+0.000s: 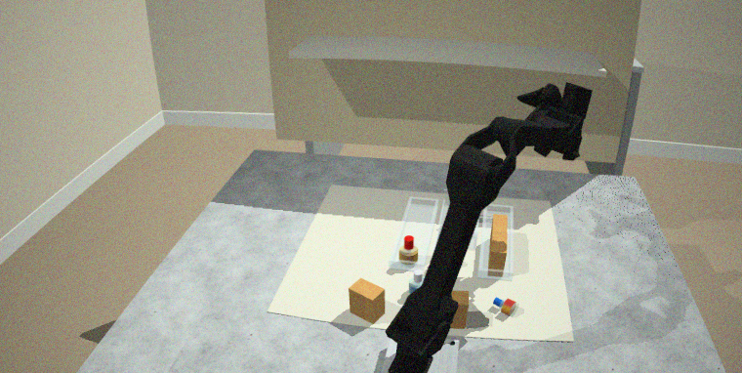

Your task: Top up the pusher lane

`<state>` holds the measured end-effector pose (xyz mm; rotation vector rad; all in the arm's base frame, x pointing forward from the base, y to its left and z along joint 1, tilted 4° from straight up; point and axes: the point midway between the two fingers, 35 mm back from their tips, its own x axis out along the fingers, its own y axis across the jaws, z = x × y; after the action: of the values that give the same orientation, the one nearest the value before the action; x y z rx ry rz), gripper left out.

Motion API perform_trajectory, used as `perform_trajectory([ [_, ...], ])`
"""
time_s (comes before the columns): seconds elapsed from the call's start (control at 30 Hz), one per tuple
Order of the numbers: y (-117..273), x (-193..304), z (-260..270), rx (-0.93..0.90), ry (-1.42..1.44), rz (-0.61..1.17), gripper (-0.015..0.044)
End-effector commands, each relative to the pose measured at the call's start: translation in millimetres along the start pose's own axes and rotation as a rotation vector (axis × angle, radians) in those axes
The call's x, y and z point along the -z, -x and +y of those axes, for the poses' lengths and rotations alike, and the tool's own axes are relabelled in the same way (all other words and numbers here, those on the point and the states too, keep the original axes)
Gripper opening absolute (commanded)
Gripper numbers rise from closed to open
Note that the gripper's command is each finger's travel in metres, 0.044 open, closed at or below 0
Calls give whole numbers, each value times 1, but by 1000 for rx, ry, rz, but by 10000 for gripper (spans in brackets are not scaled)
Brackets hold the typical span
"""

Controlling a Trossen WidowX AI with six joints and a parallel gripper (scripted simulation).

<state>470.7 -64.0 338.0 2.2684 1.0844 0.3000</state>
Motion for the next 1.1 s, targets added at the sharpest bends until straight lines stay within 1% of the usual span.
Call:
perform_trajectory([
  [0.0,-2,0,-1,0,6,-5,426],
  [0.03,-8,-1,-6,1,25,-21,440],
  [0.13,-36,-6,-36,33,139,-121,440],
  [0.27,-64,-13,-93,165,329,-268,440],
  [0.47,-73,-19,-162,402,562,-387,440],
  [0.63,-65,-20,-217,639,758,-429,440],
  [0.8,-43,-23,-269,943,994,-416,440],
  [0.93,-18,-22,-305,1206,1180,-349,440],
  [1.07,14,-20,-334,1480,1357,-227,440],
])
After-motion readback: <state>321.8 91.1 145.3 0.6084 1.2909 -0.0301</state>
